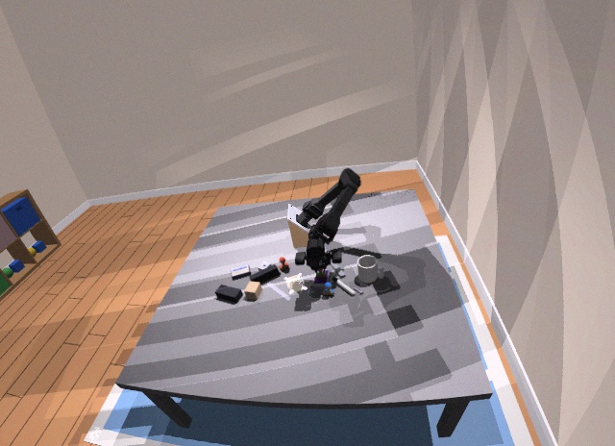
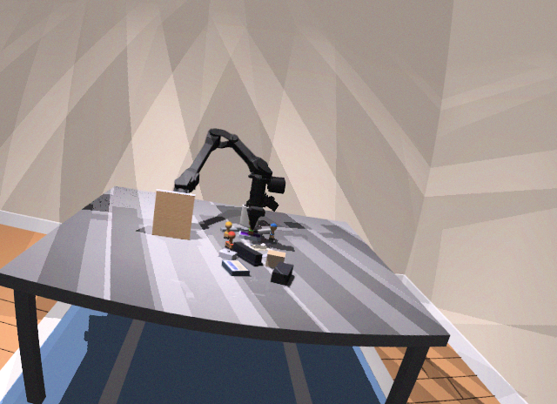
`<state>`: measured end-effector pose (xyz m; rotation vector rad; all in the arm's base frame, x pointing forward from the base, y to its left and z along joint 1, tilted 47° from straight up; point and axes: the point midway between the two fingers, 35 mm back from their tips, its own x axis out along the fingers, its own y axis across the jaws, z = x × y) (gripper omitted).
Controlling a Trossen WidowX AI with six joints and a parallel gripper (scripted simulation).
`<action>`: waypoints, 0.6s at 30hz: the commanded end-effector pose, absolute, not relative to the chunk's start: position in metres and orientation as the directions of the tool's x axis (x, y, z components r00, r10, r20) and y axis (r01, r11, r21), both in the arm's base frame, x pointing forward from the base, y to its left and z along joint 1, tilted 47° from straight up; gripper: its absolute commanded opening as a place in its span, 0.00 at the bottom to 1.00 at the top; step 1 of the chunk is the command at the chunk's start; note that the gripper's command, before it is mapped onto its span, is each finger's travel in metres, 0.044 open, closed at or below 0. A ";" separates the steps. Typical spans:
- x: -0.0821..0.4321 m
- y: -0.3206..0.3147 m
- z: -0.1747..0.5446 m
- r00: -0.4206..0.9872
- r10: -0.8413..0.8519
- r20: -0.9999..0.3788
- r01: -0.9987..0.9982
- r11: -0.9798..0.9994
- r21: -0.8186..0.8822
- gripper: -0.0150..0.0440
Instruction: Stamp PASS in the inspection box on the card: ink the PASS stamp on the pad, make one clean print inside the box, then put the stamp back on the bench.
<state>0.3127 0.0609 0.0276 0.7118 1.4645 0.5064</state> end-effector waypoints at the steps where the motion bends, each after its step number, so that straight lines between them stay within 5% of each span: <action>1: 0.313 0.063 0.027 0.064 0.705 -0.707 0.112 0.698 0.707 0.25; 18: 0.313 0.063 0.027 0.064 0.705 -0.706 0.112 0.698 0.707 0.25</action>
